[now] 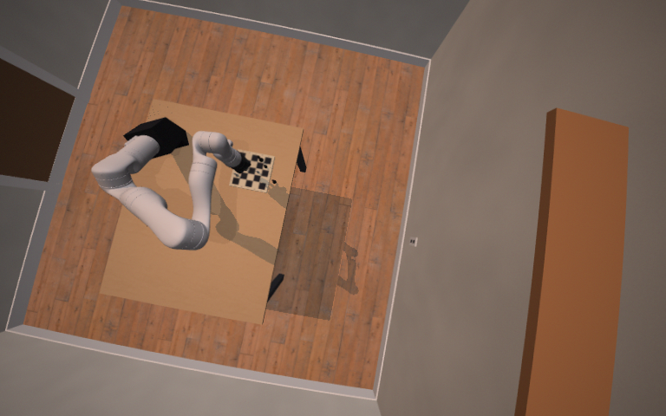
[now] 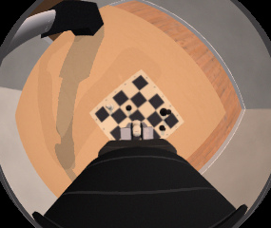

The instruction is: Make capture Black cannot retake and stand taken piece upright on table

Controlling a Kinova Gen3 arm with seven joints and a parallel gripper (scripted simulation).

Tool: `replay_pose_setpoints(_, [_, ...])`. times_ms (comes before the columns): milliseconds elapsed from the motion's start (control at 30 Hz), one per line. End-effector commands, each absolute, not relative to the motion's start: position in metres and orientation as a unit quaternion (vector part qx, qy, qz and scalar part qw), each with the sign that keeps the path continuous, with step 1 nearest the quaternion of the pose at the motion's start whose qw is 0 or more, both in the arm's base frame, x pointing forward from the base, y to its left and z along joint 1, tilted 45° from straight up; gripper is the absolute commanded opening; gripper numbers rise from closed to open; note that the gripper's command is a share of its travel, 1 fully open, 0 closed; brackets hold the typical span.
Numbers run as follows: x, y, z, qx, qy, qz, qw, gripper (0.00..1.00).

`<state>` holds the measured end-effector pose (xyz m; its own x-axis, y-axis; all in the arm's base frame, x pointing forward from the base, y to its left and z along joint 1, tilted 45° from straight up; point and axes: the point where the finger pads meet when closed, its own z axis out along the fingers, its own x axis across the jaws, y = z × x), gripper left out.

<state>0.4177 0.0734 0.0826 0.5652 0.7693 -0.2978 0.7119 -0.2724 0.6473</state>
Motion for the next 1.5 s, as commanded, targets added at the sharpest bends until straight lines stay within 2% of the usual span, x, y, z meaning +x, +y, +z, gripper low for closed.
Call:
replay_pose_setpoints(0, [0.421, 0.072, 0.087, 0.812, 0.436, 0.053, 0.384, 0.00])
replay_pose_setpoints(433, [0.435, 0.065, 0.103, 0.897, 0.213, 0.150, 0.357, 0.00])
replay_pose_setpoints(800, [0.442, 0.061, 0.111, 0.916, 0.105, 0.191, 0.336, 0.00])
replay_pose_setpoints(1467, [0.445, 0.059, 0.114, 0.920, 0.069, 0.204, 0.328, 0.00])
